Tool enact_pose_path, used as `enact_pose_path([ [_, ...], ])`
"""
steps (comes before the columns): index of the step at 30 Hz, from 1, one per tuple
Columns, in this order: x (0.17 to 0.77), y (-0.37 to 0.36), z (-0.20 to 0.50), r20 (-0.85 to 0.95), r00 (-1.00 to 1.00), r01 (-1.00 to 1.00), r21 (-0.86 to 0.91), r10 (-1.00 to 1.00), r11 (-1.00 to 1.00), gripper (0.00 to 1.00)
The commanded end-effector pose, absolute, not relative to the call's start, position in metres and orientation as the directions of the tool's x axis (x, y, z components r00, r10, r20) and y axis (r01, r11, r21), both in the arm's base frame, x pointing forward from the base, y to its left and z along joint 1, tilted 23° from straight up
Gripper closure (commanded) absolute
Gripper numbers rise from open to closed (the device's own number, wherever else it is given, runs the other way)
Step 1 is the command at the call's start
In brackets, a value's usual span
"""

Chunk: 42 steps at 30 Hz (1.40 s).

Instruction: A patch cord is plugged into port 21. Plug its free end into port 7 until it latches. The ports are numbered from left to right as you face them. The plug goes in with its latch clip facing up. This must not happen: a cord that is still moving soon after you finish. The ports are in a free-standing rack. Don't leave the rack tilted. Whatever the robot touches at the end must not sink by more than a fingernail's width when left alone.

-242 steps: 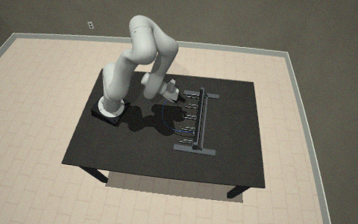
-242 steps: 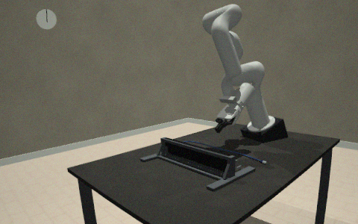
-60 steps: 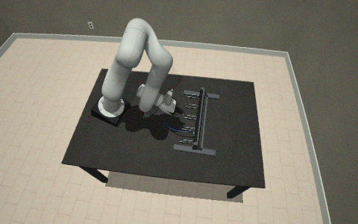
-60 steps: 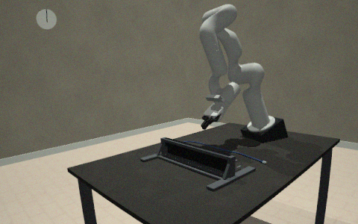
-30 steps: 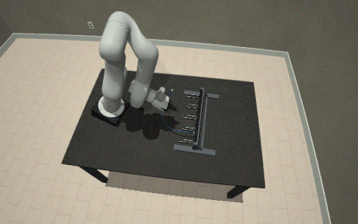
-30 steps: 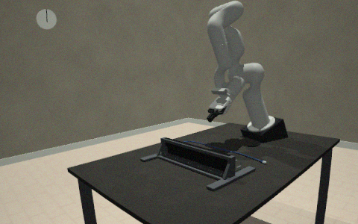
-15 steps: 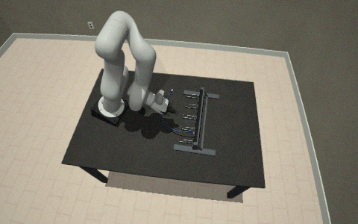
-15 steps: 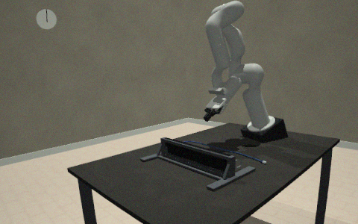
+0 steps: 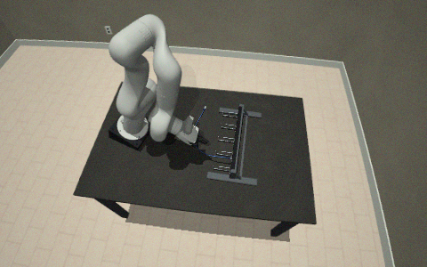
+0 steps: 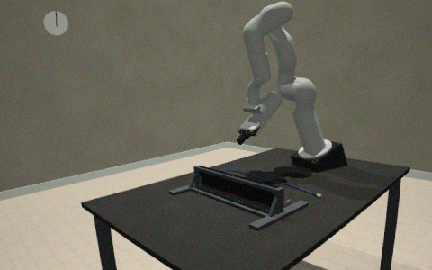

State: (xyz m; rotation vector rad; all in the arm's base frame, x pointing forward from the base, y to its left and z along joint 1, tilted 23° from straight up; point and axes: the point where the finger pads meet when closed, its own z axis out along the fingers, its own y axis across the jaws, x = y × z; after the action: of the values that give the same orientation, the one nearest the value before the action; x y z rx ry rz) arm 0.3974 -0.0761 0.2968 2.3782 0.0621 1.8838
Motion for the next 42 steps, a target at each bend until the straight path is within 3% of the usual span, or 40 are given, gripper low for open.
enact_pose_path([
  [1,0.399,-0.091,0.299,0.969,0.227,-0.016,0.103,0.097,-0.995,1.00],
  [42,0.456,-0.094,0.286,0.969,0.227,-0.016,0.103,0.097,-0.995,1.00],
])
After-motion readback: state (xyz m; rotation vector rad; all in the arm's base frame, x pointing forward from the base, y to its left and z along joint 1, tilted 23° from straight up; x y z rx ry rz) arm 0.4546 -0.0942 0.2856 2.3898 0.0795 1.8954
